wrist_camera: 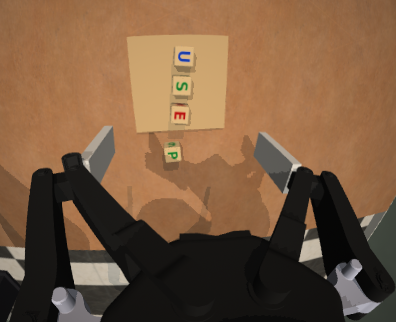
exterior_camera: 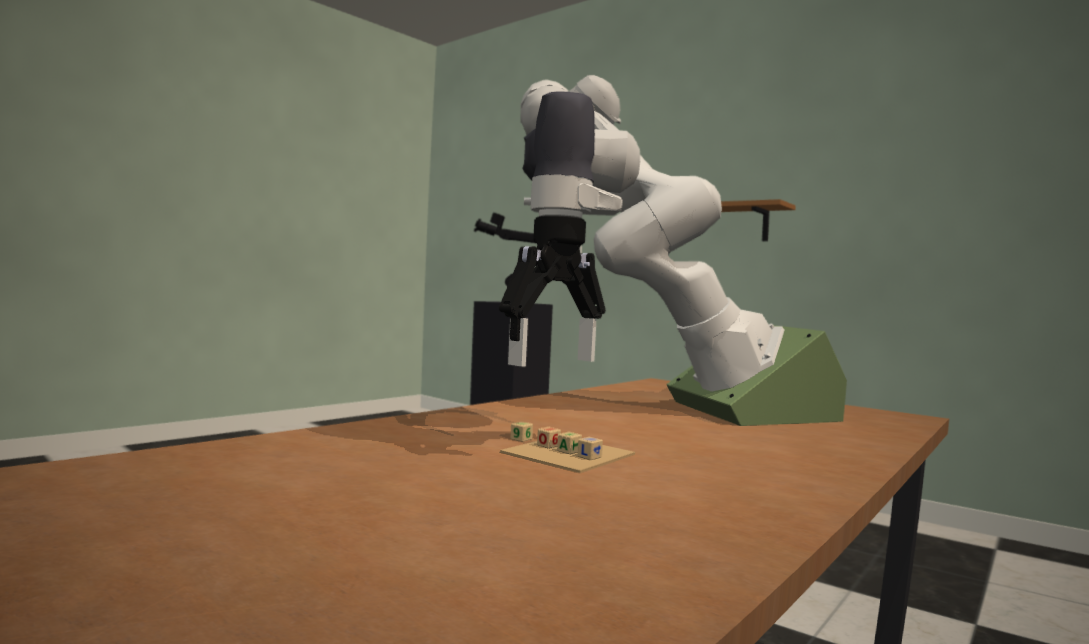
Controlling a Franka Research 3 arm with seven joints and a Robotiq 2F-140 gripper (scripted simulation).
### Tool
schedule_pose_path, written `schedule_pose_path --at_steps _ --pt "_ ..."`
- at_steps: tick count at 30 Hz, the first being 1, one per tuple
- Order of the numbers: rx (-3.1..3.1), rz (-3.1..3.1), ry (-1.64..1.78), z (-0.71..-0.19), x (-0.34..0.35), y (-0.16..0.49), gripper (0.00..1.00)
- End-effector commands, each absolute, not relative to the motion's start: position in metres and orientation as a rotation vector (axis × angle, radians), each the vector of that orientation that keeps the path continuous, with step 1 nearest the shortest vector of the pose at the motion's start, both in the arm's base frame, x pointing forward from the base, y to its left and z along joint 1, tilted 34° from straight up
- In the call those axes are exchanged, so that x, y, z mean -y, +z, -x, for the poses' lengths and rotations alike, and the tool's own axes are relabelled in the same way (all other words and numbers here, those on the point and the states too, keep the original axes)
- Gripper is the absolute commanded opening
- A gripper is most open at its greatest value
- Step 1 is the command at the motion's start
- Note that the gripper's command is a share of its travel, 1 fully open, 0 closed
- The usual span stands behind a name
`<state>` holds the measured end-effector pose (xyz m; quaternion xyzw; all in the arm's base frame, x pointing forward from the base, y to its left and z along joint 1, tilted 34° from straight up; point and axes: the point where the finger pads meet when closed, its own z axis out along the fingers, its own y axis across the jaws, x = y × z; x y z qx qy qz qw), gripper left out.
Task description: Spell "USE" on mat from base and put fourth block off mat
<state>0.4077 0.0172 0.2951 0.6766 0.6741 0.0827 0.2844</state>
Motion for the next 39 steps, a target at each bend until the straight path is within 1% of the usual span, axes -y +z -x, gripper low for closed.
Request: schedule_pose_path --at_steps 1,16,39 --pt "-1.808 -1.81 0.211 -0.401 -0.019 0.304 1.0" --pt "-1.808 -1.81 0.211 -0.378 -0.032 0.344 1.0" --pt "-1.808 -1.81 0.211 -0.376 -0.033 0.346 1.0"
